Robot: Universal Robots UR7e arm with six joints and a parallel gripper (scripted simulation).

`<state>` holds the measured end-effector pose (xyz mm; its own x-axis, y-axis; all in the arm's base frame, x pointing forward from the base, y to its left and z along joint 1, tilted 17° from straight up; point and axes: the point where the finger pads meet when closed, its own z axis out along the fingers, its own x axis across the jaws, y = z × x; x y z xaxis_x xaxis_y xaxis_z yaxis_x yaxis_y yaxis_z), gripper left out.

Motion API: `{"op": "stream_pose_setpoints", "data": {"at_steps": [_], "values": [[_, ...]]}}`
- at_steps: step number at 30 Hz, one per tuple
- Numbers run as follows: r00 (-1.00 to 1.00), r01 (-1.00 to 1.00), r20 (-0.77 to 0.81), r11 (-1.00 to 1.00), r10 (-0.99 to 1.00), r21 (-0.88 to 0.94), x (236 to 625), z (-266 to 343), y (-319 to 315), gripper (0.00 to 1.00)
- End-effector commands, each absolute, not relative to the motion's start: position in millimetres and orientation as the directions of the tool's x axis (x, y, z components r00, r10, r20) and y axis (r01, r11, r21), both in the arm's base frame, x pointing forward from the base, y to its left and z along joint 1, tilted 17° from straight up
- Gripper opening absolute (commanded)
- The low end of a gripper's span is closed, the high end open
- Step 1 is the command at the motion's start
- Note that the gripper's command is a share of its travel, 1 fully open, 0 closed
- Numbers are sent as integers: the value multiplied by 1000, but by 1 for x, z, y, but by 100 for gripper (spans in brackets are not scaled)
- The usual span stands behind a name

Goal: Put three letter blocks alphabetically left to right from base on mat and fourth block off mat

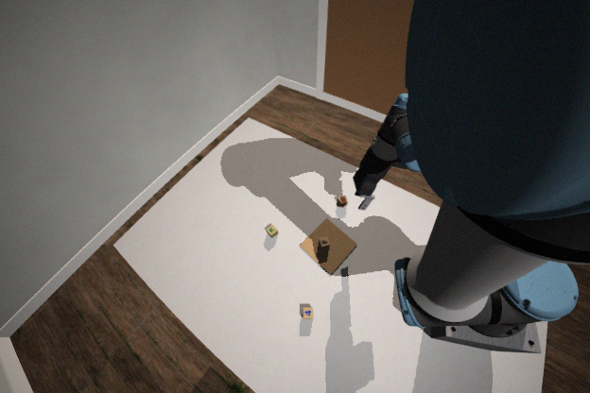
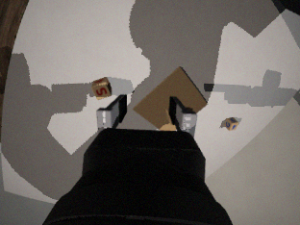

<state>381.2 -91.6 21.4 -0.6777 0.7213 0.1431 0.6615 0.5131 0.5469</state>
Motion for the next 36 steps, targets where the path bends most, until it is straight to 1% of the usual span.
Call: {"op": "stream_pose_setpoints", "data": {"at_steps": [1, 23, 36], "values": [[-678, 661, 142, 513, 721, 547, 381, 22, -92, 100], [-678, 662, 144, 515, 721, 545, 381, 21, -91, 100], [-686, 676, 168, 535, 708, 507, 383, 19, -73, 100]]}}
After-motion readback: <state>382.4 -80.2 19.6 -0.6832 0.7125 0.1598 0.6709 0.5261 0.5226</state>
